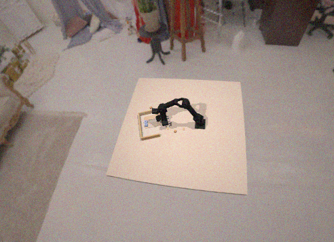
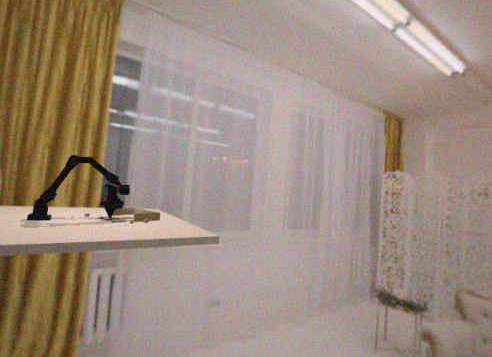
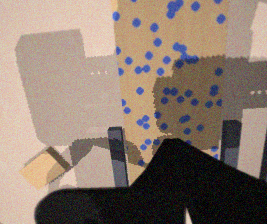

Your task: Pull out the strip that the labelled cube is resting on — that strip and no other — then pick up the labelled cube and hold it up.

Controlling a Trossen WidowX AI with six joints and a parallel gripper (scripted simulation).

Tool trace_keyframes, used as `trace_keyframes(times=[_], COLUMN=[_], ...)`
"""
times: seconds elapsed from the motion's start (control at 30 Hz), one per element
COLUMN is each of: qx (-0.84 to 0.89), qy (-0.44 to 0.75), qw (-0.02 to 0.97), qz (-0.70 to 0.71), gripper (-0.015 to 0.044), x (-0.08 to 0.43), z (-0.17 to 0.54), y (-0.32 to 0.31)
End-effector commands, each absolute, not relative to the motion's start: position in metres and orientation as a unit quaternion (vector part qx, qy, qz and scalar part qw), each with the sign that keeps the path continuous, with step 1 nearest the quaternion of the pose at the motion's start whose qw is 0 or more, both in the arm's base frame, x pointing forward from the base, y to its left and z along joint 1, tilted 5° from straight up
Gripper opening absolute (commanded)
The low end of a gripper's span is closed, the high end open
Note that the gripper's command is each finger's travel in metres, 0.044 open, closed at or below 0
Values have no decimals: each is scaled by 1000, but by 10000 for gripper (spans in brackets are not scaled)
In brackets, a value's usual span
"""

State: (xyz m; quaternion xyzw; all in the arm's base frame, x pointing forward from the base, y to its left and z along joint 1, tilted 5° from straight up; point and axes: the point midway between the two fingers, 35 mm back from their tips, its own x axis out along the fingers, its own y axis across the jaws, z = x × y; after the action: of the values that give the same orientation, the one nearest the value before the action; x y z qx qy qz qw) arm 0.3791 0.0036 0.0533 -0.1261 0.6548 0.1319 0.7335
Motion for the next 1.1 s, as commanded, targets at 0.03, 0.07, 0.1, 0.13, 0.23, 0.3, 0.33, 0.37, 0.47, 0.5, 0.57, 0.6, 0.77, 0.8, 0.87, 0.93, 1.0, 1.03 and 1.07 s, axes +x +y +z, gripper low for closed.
trace_keyframes(times=[0.03,0.07,0.1,0.13,0.23,0.3,0.33,0.37,0.47,0.5,0.57,0.6,0.77,0.8,0.87,0.93,1.0,1.03,1.07], qx=[-128,-128,-128,-128,-128,-128,-128,-128,-128,-128,-128,-128,-128,-128,-128,-128,-128,-128,-128], qy=[656,656,656,656,656,656,656,656,656,656,656,656,656,656,657,657,657,657,657], qw=[732,732,732,732,732,732,732,732,732,732,732,732,732,732,732,731,731,731,731], qz=[132,132,132,132,132,132,132,132,132,132,132,132,132,132,132,132,132,132,132], gripper=[0,0,0,0,0,0,0,0,0,0,0,0,0,0,0,0,0,0,0], x=[380,380,380,380,380,380,380,380,378,376,373,372,365,363,360,357,355,353,352], z=[49,49,49,49,49,49,49,48,48,48,48,48,47,46,46,45,45,45,44], y=[3,3,3,3,3,3,3,3,2,2,1,0,-2,-3,-4,-5,-6,-7,-7])
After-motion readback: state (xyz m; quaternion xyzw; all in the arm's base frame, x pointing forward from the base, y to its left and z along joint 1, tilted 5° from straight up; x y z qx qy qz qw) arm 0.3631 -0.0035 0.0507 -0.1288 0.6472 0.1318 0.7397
